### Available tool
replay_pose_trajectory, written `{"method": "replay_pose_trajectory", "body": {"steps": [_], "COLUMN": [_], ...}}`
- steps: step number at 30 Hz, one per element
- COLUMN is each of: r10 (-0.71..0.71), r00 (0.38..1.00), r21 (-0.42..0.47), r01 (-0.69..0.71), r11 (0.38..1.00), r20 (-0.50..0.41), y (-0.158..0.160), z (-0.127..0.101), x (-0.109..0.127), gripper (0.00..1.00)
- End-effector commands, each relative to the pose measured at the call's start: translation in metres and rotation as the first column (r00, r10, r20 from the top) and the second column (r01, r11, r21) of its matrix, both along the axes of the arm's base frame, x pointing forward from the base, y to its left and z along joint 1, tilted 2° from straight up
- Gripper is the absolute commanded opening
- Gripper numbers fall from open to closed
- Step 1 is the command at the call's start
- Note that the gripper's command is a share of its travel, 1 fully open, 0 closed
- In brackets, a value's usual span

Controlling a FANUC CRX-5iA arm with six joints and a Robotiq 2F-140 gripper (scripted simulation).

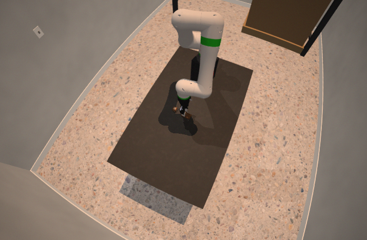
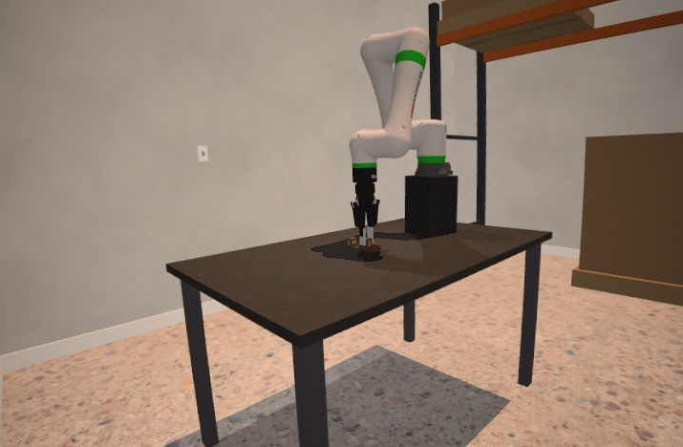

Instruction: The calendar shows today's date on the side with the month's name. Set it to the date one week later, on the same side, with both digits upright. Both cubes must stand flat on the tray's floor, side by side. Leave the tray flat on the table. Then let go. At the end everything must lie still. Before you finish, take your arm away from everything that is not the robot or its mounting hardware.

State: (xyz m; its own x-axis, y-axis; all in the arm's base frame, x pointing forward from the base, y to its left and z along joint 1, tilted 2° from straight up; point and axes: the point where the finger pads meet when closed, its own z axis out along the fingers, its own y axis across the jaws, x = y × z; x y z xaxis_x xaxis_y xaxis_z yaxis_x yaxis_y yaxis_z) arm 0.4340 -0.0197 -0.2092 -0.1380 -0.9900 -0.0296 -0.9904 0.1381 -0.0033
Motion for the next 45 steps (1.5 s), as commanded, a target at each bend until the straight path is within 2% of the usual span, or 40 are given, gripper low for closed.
{"method": "replay_pose_trajectory", "body": {"steps": [1,25,29,35,37,41,45], "r10": [0.000,0.000,0.000,0.000,0.000,0.000,0.000], "r00": [1.000,1.000,1.000,1.000,1.000,1.000,1.000], "r21": [0.000,0.000,0.000,0.000,0.000,0.000,0.000], "r01": [0.000,0.000,0.000,0.000,0.000,0.000,0.000], "r11": [1.000,1.000,1.000,1.000,1.000,1.000,1.000], "r20": [0.000,0.000,0.000,0.000,0.000,0.000,0.000], "y": [0.000,0.000,-0.001,-0.002,-0.002,-0.003,-0.003], "z": [0.000,0.003,0.020,0.064,0.064,0.089,0.099], "x": [0.000,0.000,0.000,0.000,0.000,-0.001,-0.001], "gripper": [0.17,0.17,0.17,0.17,0.17,0.17,0.17]}}
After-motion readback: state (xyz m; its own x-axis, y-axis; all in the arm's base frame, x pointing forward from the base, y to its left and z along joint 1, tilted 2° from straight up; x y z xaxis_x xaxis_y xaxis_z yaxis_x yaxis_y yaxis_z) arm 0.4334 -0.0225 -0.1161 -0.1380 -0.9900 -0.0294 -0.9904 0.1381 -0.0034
